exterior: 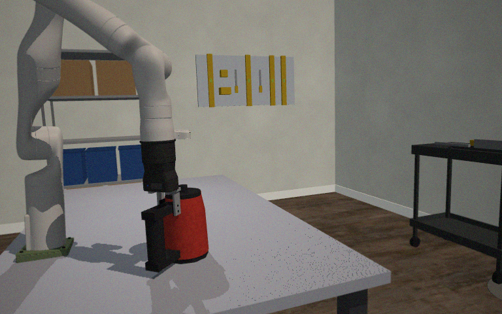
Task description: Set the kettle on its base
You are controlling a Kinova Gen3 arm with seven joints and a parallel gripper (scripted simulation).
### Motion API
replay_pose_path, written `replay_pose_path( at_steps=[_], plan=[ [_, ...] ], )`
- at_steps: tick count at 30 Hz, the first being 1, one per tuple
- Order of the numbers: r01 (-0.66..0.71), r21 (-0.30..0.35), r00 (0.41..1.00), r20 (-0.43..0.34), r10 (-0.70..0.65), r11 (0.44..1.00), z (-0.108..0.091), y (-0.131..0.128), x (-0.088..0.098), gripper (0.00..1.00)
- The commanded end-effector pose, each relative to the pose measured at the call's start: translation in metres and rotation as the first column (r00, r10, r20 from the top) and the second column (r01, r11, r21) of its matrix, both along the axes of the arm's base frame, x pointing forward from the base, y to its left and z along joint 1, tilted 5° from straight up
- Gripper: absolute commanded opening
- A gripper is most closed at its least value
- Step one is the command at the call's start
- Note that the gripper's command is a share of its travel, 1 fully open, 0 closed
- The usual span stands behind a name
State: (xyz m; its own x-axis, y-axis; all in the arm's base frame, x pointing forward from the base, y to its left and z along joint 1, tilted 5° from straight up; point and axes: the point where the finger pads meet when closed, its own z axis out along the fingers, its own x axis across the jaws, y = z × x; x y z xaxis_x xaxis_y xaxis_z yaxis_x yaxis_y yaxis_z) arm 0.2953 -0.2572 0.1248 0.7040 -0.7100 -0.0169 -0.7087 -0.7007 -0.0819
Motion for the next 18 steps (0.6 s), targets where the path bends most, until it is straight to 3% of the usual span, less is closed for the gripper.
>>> replay_pose_path(
  at_steps=[1,18],
  plan=[
    [0.0,-0.001,1.0,0.001,0.0,1.0,0.001,0.0,0.0,0.0],
    [0.0,-0.001,1.0,0.001,0.0,1.0,0.014,-0.001,0.0,0.0]
  ],
)
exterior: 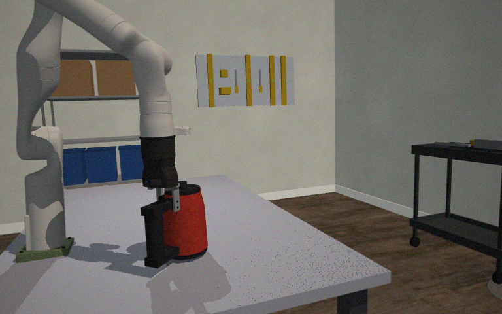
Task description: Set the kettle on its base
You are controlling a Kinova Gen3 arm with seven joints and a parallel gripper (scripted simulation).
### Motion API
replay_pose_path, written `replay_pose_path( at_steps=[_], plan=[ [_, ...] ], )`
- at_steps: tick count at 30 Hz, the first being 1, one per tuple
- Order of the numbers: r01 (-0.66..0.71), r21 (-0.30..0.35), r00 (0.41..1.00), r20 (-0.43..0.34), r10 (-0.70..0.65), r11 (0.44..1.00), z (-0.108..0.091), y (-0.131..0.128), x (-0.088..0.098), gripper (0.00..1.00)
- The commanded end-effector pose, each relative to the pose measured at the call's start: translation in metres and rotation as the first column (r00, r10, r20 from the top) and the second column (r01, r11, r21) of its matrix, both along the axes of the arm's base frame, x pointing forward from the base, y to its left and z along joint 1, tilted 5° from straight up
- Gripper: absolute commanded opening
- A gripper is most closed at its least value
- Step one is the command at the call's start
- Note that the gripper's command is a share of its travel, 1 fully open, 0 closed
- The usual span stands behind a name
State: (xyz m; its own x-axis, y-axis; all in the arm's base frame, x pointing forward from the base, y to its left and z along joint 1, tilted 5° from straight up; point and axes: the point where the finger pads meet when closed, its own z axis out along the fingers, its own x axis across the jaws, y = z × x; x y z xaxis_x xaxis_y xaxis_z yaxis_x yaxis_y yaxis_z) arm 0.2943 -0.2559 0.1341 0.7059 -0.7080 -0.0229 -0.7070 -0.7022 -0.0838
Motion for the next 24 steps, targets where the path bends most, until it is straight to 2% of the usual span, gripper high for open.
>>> replay_pose_path(
  at_steps=[1,10,24],
  plan=[
    [0.003,-0.007,1.0,0.004,-0.003,1.0,0.006,-0.003,0.0,0.0],
    [0.003,-0.007,1.0,0.004,-0.003,1.0,0.022,-0.004,0.0,0.0],
    [0.003,-0.007,1.0,0.004,-0.003,1.0,0.036,-0.005,-0.001,0.0]
  ],
)
